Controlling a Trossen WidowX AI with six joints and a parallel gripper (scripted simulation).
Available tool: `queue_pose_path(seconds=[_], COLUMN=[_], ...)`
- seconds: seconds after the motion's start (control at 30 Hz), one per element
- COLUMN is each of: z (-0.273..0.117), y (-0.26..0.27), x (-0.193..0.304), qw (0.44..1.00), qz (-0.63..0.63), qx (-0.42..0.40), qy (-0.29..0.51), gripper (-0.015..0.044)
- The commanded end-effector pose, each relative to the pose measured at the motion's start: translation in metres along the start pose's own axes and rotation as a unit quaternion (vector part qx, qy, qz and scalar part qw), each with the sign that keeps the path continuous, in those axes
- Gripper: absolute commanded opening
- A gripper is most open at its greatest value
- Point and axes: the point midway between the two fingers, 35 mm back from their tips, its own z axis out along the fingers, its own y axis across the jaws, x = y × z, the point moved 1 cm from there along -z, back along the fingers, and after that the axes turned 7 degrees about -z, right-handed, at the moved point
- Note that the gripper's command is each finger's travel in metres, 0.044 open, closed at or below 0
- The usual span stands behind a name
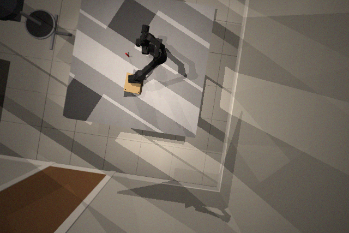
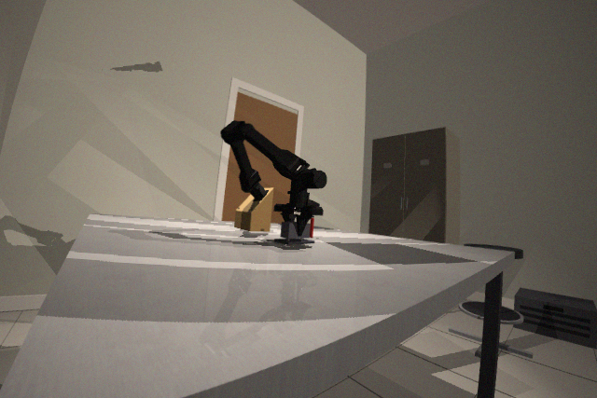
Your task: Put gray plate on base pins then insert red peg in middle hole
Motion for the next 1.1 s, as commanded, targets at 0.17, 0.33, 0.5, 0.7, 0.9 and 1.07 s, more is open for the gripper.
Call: queue_pose_path(seconds=[0.17,0.33,0.5,0.7,0.9,1.07], z=[-0.001,-0.001,-0.001,-0.001,-0.024,-0.103], y=[-0.001,-0.001,-0.001,-0.001,-0.005,-0.004], x=[0.000,0.000,0.000,0.000,-0.001,-0.002], qw=[1.000,1.000,1.000,1.000,1.000,1.000], qz=[0.001,0.001,0.001,0.001,0.000,-0.003], qx=[0.001,0.001,0.001,0.001,0.002,0.001], qy=[0.000,0.000,0.000,0.000,-0.003,-0.003], gripper=[0.0052,0.0184,0.0315,0.0440,0.0440,0.0440])
